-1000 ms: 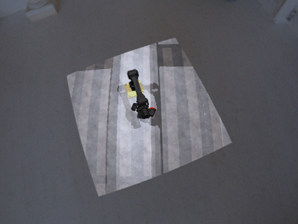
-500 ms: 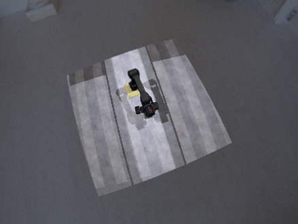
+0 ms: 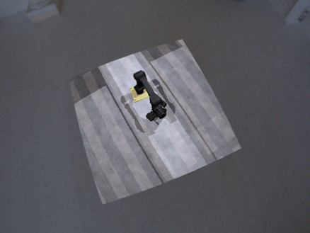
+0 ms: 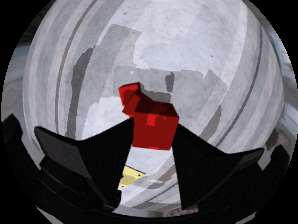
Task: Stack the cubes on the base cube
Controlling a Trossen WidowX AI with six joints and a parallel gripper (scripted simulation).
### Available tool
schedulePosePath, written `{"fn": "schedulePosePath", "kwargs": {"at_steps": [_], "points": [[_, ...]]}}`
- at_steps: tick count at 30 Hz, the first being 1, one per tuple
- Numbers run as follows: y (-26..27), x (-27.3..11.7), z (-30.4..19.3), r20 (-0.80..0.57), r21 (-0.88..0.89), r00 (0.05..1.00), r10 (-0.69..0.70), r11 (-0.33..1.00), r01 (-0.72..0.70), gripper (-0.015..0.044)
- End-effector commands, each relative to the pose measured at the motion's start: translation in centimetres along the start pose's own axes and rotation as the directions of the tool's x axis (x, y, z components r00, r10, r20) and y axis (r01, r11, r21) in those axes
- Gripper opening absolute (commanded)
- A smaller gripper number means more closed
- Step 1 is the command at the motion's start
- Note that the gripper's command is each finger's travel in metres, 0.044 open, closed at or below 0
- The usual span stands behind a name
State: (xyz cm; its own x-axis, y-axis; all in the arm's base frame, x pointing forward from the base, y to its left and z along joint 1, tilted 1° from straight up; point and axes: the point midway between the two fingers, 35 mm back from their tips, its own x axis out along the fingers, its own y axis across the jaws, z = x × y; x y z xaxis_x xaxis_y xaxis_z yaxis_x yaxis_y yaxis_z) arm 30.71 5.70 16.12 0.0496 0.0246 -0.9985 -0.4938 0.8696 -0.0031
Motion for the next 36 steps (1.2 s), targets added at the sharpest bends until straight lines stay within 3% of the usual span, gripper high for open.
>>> {"fn": "schedulePosePath", "kwargs": {"at_steps": [1, 10, 20, 23, 36], "points": [[1.0, 0.3, 0.1, -0.006, -0.187, 1.000, -0.001, 0.982, 0.000, 0.0105], [2.9, 0.5, 0.5, -0.005, -0.535, 1.000, 0.001, 0.845, -0.003, 0.0105], [5.1, 0.7, 0.7, -0.005, -0.832, 1.000, 0.003, 0.555, -0.006, 0.0105], [5.5, 0.7, 0.7, -0.005, -0.865, 1.000, 0.003, 0.502, -0.006, 0.0105], [5.5, 2.4, 0.7, -0.005, -0.868, 1.000, 0.004, 0.496, -0.006, 0.0105]]}}
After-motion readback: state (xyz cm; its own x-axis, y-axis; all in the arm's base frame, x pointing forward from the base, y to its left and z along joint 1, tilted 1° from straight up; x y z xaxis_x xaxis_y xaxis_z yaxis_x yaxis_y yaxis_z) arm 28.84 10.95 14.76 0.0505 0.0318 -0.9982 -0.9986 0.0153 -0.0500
